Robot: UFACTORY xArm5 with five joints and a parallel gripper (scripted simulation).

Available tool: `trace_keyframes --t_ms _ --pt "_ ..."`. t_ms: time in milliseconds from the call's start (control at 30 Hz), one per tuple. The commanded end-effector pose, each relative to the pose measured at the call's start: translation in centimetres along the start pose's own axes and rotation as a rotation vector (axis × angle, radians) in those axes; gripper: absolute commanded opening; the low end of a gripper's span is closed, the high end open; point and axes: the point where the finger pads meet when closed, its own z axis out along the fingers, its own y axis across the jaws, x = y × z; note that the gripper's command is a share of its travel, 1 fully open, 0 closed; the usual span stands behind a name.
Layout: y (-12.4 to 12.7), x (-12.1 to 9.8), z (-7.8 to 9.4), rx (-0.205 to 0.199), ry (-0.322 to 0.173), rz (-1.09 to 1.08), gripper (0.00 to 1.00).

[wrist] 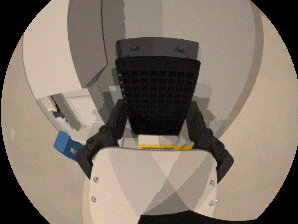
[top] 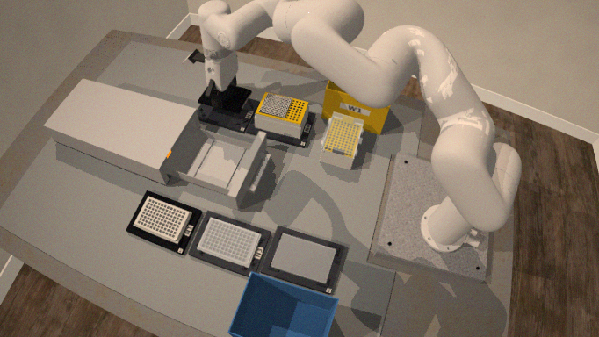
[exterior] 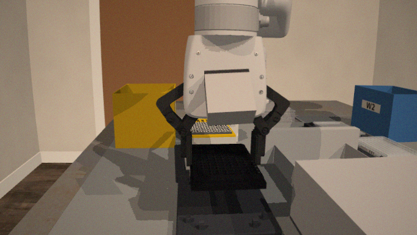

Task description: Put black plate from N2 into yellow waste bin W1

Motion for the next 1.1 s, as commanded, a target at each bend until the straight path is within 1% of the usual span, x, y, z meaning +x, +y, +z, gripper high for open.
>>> trace_keyframes --t_ms 0,333,400,900,967,1067 --pt "0.0 0.2 -0.9 -0.002 0.006 0.000 0.00" --pt "0.1 0.2 -2.5 -0.002 0.006 0.000 0.00" --pt "0.1 0.2 -2.5 -0.002 0.006 0.000 0.00" --pt "0.1 0.1 -5.0 -0.002 0.006 0.000 0.00" --pt "0.1 0.1 -5.0 -0.002 0.006 0.000 0.00" --pt "0.1 0.1 -5.5 -0.002 0.006 0.000 0.00"
